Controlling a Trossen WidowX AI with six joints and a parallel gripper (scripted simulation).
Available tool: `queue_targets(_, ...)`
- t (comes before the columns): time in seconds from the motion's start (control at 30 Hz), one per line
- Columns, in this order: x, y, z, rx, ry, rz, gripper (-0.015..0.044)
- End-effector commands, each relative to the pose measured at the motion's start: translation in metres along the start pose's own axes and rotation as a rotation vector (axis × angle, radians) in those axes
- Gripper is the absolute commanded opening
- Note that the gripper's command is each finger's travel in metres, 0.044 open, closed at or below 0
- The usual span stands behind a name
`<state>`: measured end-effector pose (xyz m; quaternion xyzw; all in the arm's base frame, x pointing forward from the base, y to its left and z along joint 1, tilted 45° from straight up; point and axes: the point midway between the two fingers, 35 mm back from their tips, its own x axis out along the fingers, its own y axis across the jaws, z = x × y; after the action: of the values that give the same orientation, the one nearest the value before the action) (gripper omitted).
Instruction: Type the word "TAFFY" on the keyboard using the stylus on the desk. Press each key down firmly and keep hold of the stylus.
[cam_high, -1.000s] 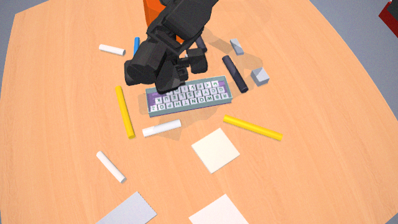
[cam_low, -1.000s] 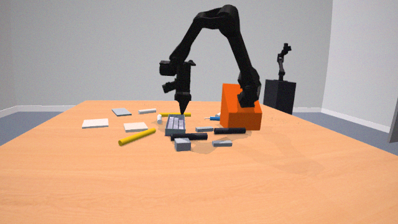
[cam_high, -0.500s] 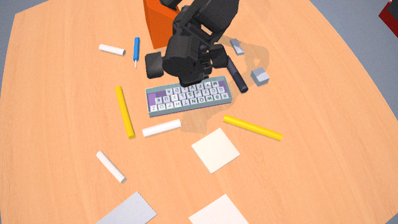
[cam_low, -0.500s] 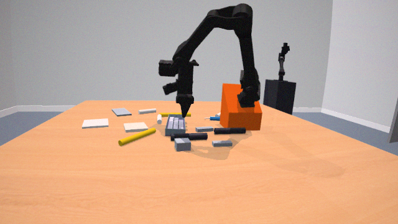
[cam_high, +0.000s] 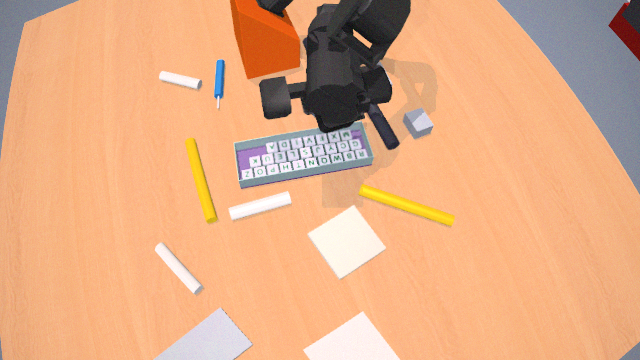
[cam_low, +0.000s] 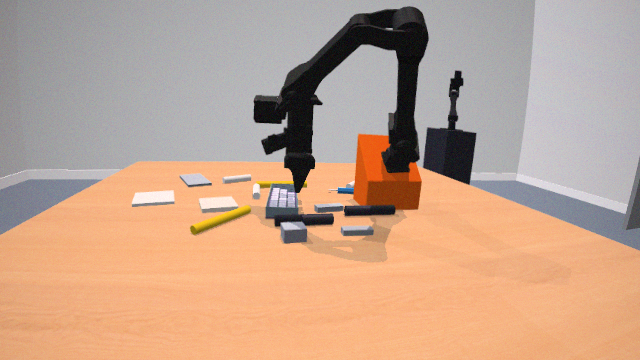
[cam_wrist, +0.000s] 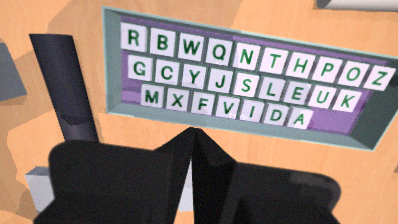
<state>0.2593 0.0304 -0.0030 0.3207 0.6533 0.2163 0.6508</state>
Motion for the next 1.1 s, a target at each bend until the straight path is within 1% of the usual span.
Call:
queue_targets(0.0,-0.020,0.000,0.003,-0.003,-0.007,-0.002,0.0000)
queue_targets(0.07,-0.049,0.000,0.002,-0.003,-0.006,-0.003,0.0000)
queue_targets(0.1,-0.056,0.000,0.001,-0.003,-0.006,-0.002,0.0000)
queue_targets(0.43,-0.056,0.000,0.003,-0.002,-0.017,0.000,0.0000)
queue_targets(0.53,-0.055,-0.003,0.003,0.000,-0.013,-0.004,0.0079)
queue_targets(0.63,-0.050,-0.041,-0.009,0.035,0.058,-0.048,0.0150)
queue_targets(0.77,-0.041,-0.099,-0.042,0.081,0.207,-0.083,0.0150)
queue_targets(0.87,-0.033,-0.133,-0.074,0.099,0.331,-0.069,0.0150)
queue_targets(1.0,-0.022,-0.164,-0.120,0.097,0.491,-0.003,0.0150)
queue_targets(1.07,-0.020,-0.168,-0.125,0.095,0.512,0.010,0.0150)
